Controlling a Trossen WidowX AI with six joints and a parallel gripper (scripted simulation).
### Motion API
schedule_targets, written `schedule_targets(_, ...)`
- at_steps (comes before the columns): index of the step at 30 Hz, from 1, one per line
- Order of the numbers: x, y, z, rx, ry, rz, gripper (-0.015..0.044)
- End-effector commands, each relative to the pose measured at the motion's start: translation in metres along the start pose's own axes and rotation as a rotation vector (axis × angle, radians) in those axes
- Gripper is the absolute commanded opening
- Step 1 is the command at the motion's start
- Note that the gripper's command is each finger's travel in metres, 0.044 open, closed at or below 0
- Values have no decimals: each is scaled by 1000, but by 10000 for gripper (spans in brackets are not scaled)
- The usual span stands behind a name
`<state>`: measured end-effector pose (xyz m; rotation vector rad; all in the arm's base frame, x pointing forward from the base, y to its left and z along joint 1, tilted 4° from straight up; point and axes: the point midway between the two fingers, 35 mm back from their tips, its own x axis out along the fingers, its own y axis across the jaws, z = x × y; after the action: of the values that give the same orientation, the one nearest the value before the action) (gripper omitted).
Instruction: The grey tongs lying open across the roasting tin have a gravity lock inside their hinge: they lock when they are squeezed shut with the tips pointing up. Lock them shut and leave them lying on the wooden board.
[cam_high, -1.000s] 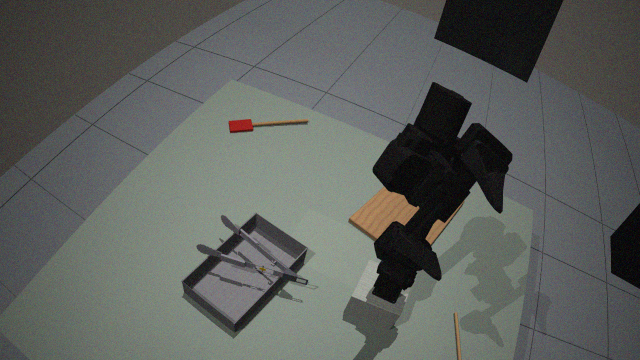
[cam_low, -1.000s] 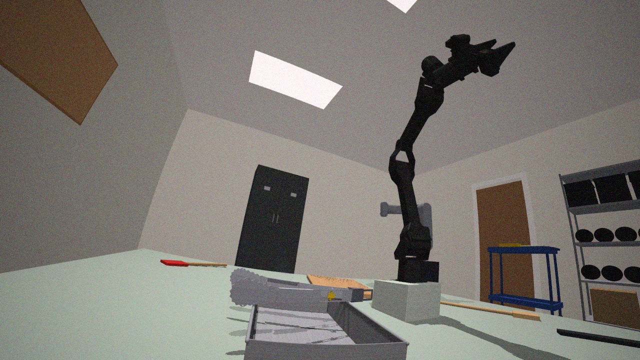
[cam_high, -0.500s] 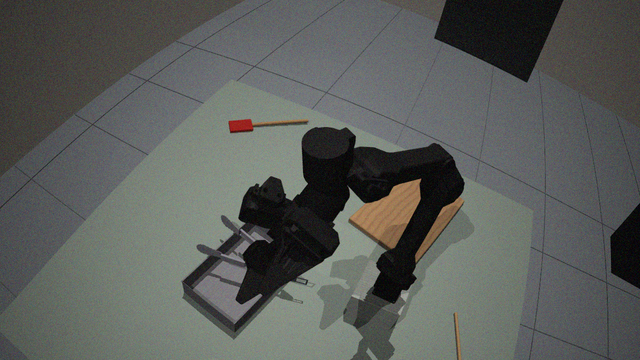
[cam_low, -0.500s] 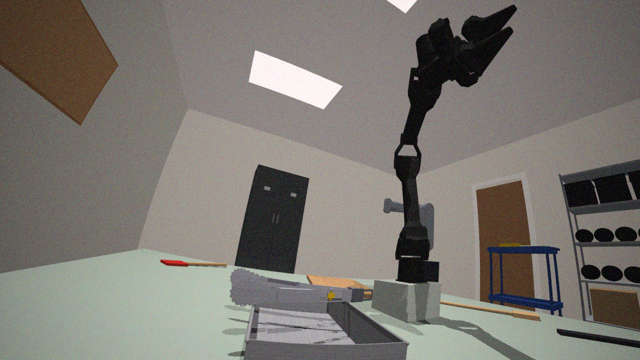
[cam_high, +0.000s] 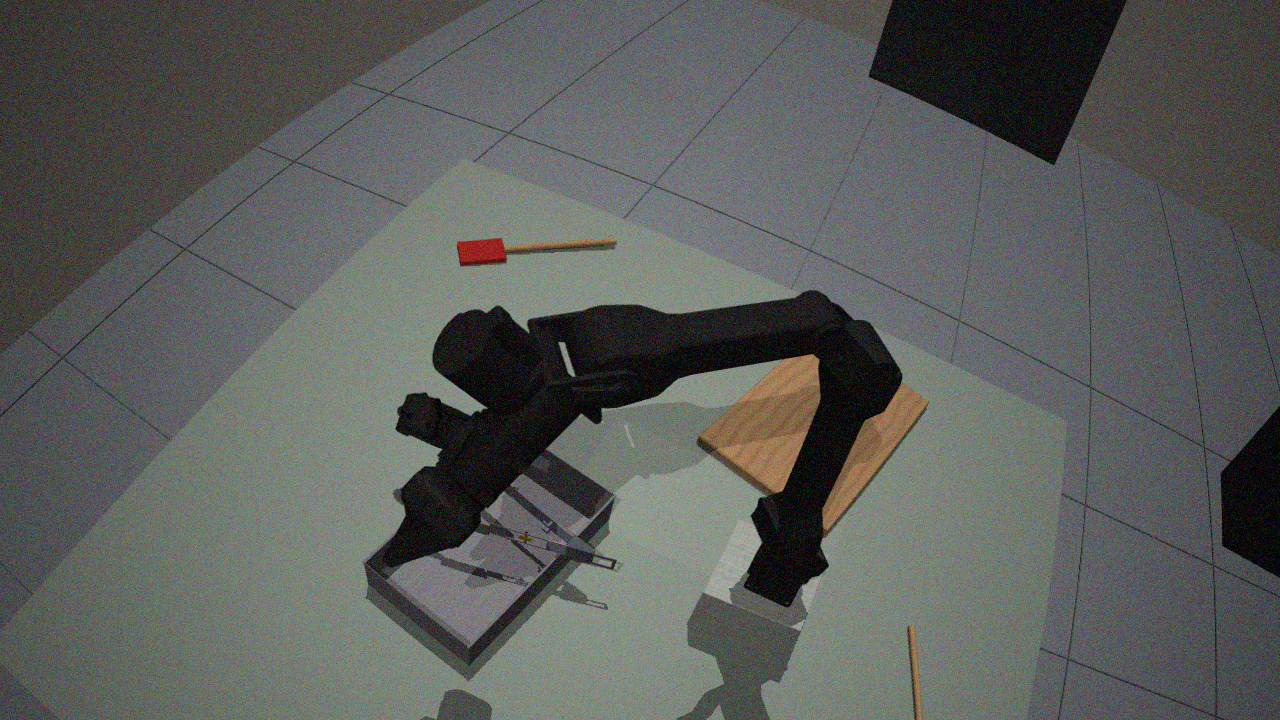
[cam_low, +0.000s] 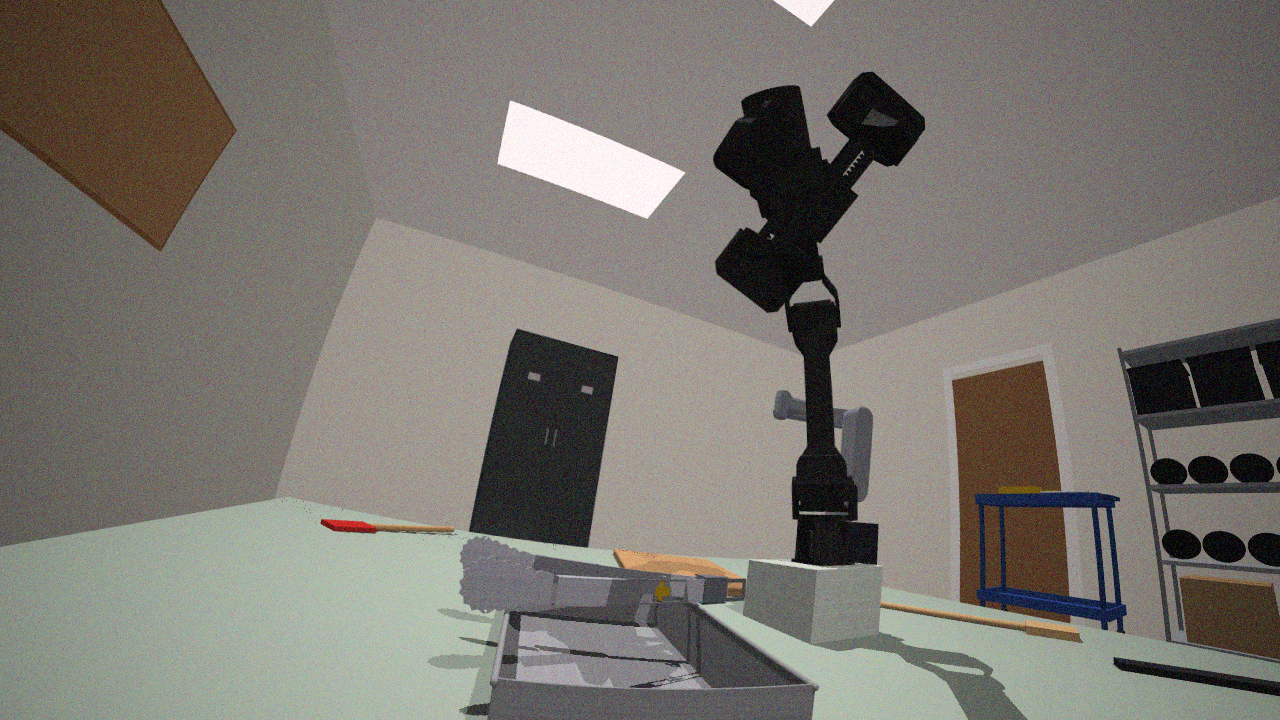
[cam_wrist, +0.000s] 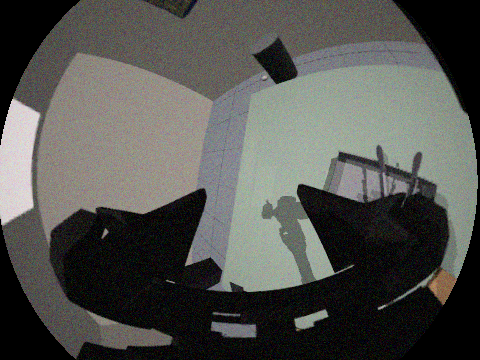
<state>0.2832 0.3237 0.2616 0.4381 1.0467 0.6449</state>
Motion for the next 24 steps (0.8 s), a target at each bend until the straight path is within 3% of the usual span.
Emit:
schedule_targets(1, 9, -59, 2, 8, 27, -173, 440)
schedule_targets(8, 5, -176, -9, 25, 163, -498, 440)
schedule_targets(15, -26, -276, -43, 55, 396, -756, 440)
schedule_targets(24, -28, -285, -40, 57, 423, -775, 440)
